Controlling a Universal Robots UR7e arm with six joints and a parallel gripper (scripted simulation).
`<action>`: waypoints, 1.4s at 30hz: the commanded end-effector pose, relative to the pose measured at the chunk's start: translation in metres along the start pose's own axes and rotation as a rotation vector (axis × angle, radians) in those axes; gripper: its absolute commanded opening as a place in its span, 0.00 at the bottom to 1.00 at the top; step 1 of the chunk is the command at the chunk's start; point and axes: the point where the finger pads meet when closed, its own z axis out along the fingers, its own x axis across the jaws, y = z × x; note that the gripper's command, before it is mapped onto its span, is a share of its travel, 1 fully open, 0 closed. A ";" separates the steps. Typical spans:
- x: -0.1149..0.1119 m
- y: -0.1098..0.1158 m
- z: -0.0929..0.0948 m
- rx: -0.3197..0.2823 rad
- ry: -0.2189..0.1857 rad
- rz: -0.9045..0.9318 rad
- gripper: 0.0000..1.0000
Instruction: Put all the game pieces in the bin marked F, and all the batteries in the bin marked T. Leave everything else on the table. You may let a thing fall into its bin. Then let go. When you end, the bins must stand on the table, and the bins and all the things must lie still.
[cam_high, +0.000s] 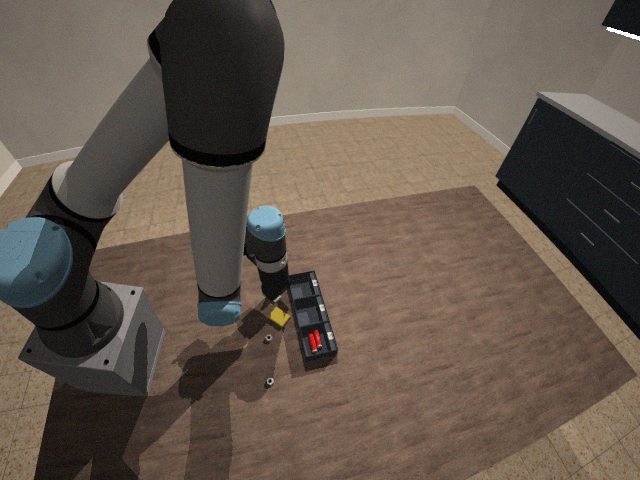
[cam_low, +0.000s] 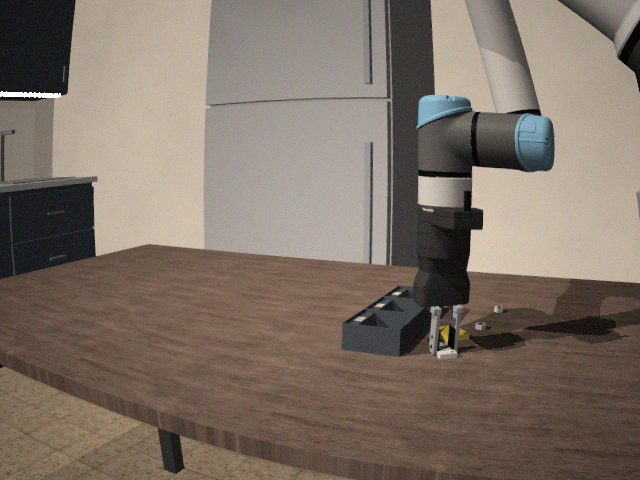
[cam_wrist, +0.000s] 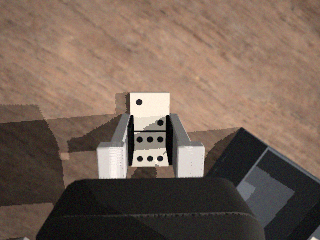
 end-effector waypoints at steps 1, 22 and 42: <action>0.000 0.000 0.000 -0.001 0.001 0.000 0.49; 0.000 0.000 -0.040 -0.001 0.001 0.000 0.49; 0.000 0.000 -0.060 -0.001 0.001 0.000 0.49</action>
